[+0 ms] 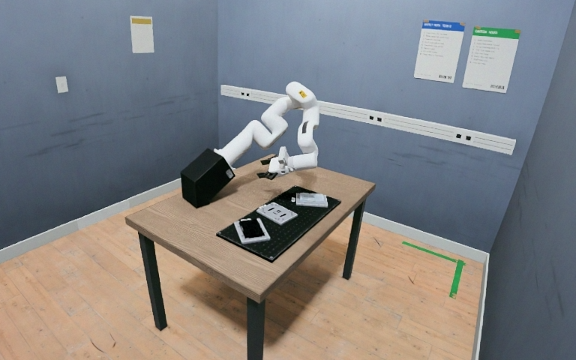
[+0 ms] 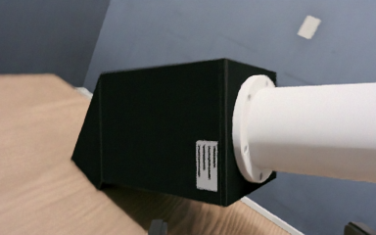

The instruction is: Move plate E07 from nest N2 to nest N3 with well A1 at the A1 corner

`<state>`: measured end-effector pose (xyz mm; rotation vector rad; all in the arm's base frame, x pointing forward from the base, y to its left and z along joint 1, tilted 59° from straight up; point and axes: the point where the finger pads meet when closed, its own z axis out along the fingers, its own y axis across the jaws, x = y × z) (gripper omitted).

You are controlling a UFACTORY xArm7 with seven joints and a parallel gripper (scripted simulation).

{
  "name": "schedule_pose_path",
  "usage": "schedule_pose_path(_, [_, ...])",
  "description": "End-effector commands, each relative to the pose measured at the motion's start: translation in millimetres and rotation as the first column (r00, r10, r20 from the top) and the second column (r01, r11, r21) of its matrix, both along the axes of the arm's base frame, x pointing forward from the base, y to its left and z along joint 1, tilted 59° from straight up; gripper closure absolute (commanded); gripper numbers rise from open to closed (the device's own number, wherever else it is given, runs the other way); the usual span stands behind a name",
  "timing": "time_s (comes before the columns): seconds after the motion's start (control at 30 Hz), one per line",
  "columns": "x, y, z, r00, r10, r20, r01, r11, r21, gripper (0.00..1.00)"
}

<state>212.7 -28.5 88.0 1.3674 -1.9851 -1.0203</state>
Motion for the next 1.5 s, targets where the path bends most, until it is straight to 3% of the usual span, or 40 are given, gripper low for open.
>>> schedule_pose_path(0.0, [6.4, 5, 1.4, 0.996, 0.033, 0.086, -0.043, 0.992, 0.120, 0.00])
schedule_pose_path(0.17, [17.1, 13, 3.9, 0.980, 0.068, 0.189, -0.112, 0.966, 0.234, 0.00])
schedule_pose_path(0.23, [17.1, 13, 3.9, 0.980, 0.068, 0.189, -0.112, 0.966, 0.234, 0.00])
schedule_pose_path(0.5, [34.5, 25, 9.0, 0.924, 0.103, 0.367, -0.249, 0.893, 0.376, 0.00])
schedule_pose_path(0.73, [51.1, 34, 15.1, 0.852, 0.113, 0.512, -0.375, 0.814, 0.444, 0.00])
schedule_pose_path(0.8, [51.1, 34, 15.1, 0.852, 0.113, 0.512, -0.375, 0.814, 0.444, 0.00])
schedule_pose_path(1.07, [70.8, 44, 23.9, 0.722, 0.103, 0.684, -0.542, 0.699, 0.467, 0.00])
schedule_pose_path(1.47, [98.2, 55, 39.2, 0.518, 0.064, 0.853, -0.730, 0.553, 0.402, 0.00])
